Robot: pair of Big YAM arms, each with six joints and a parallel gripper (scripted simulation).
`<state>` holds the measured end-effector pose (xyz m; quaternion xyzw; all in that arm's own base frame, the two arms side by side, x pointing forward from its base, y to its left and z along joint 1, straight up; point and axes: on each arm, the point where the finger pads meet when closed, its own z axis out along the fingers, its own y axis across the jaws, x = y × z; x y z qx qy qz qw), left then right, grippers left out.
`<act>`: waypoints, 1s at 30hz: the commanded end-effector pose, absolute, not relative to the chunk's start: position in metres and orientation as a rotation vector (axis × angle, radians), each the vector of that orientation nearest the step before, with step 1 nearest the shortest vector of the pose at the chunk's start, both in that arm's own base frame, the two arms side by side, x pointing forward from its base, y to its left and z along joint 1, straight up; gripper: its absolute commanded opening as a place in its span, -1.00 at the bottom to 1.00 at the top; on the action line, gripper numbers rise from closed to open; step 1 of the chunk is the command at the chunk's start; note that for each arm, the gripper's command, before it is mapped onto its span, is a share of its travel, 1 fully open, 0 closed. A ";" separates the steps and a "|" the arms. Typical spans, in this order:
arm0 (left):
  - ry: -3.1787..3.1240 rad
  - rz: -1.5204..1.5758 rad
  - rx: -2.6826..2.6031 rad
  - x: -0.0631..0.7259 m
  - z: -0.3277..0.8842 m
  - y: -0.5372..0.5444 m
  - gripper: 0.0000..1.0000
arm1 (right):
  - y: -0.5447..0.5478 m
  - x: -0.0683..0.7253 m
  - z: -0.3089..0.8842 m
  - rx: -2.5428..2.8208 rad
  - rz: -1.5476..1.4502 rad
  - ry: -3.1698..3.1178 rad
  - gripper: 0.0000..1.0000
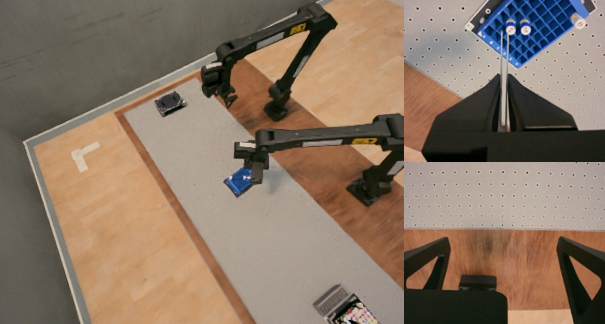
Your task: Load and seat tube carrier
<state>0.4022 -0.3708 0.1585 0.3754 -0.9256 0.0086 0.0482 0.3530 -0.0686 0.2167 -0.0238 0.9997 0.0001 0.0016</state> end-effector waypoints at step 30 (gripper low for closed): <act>-2.850 0.056 1.064 0.412 0.179 -0.293 -0.85 | -0.070 0.361 0.229 -0.054 -0.011 3.106 1.00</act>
